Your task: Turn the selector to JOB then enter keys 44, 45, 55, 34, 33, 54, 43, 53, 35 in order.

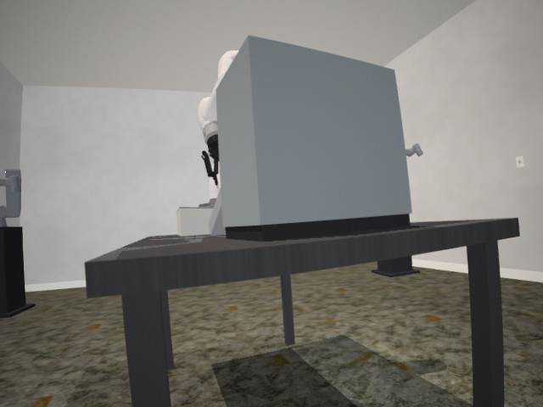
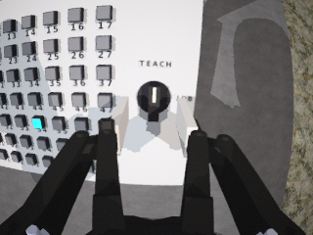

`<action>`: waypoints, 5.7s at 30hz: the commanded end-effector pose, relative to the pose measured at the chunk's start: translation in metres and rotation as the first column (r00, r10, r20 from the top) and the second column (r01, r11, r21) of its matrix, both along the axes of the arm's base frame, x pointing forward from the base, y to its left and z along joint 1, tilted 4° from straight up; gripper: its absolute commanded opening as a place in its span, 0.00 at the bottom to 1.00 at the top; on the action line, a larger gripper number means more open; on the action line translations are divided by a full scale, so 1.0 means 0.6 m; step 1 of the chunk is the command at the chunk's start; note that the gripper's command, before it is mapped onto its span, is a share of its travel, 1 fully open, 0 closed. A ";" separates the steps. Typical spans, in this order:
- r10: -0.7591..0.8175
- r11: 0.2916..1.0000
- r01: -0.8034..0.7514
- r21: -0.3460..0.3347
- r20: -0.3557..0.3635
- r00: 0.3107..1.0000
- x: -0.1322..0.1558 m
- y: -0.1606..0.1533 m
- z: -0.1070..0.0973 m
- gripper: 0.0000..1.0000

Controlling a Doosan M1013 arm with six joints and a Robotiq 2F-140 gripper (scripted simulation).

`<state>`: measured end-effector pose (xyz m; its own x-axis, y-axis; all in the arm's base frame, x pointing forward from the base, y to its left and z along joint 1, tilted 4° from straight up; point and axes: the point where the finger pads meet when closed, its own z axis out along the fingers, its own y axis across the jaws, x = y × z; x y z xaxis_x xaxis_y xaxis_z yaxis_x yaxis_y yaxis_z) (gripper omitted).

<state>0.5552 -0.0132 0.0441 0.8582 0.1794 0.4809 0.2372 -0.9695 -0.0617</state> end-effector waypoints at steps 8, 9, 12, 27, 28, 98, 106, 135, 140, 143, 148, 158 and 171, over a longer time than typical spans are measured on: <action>-0.005 1.000 0.005 0.001 0.002 1.000 0.007 0.000 -0.005 0.33; -0.005 1.000 0.005 0.001 0.002 1.000 0.007 0.000 -0.006 0.33; -0.005 1.000 0.005 0.001 0.002 1.000 0.009 0.001 -0.009 0.33; -0.005 1.000 0.005 0.001 0.002 1.000 0.018 0.004 -0.026 0.33; -0.005 1.000 0.005 0.001 0.002 1.000 0.018 0.004 -0.027 0.33; -0.005 1.000 0.005 0.001 0.002 1.000 0.022 0.006 -0.035 0.00; -0.005 1.000 0.005 0.001 0.002 1.000 0.022 0.006 -0.035 0.00; -0.076 0.996 0.076 0.037 -0.013 0.997 0.022 0.006 -0.035 0.00; -0.143 0.987 0.145 0.071 -0.030 0.989 0.022 0.006 -0.035 0.00; -0.194 0.976 0.197 0.097 -0.044 0.980 0.022 0.006 -0.035 0.00; -0.294 0.942 0.302 0.146 -0.078 0.953 0.022 0.006 -0.035 0.00; -0.472 0.838 0.497 0.228 -0.156 0.868 0.022 0.006 -0.035 0.00; -0.683 0.589 0.746 0.311 -0.302 0.665 0.022 0.006 -0.035 0.00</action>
<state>0.5665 -0.0091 0.0245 0.7008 -0.6724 0.2382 -0.5478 -0.7212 -0.4240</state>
